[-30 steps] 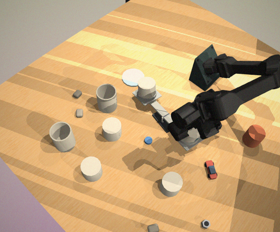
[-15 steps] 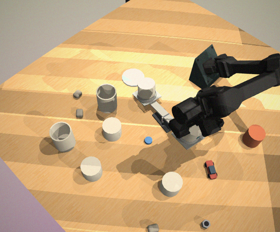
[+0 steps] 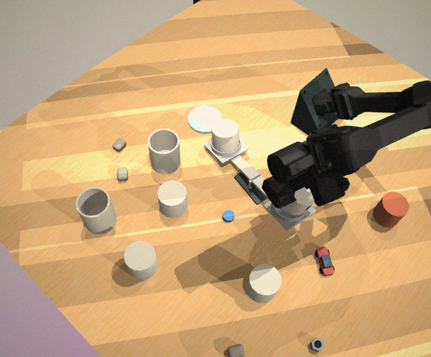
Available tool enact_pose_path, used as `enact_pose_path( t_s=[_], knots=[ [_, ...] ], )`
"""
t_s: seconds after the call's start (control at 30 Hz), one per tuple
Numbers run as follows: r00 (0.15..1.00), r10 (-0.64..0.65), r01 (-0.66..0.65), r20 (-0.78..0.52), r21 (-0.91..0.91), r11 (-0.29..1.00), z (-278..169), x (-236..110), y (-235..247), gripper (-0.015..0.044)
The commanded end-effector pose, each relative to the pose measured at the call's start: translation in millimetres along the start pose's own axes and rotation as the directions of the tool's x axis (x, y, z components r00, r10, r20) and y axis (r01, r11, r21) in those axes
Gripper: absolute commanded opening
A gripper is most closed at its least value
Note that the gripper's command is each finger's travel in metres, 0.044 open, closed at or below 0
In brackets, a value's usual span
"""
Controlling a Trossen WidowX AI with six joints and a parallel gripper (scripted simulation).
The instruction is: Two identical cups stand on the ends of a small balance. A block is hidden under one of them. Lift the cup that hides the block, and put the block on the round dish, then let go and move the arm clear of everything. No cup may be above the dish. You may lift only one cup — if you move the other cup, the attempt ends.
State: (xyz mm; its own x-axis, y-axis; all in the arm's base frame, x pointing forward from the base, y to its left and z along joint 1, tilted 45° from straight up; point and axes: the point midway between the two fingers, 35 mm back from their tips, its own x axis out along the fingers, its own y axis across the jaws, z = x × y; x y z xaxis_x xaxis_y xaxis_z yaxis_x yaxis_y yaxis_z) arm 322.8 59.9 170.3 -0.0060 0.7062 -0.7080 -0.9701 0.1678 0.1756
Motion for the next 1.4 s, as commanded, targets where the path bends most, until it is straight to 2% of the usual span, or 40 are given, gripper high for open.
enact_pose_path(
  t_s=[0.0, 0.73, 1.37],
  knots=[
    [1.000, -0.010, 0.010, 0.003, 0.002, 1.000, -0.1, -7.7, -1.0, 0.0000],
    [1.000, -0.020, 0.020, 0.009, 0.031, 0.999, -0.4, -36.1, 3.6, 0.0000],
    [1.000, -0.011, 0.010, 0.011, 0.030, 0.999, 0.5, -30.0, 4.1, 0.0000]
  ],
)
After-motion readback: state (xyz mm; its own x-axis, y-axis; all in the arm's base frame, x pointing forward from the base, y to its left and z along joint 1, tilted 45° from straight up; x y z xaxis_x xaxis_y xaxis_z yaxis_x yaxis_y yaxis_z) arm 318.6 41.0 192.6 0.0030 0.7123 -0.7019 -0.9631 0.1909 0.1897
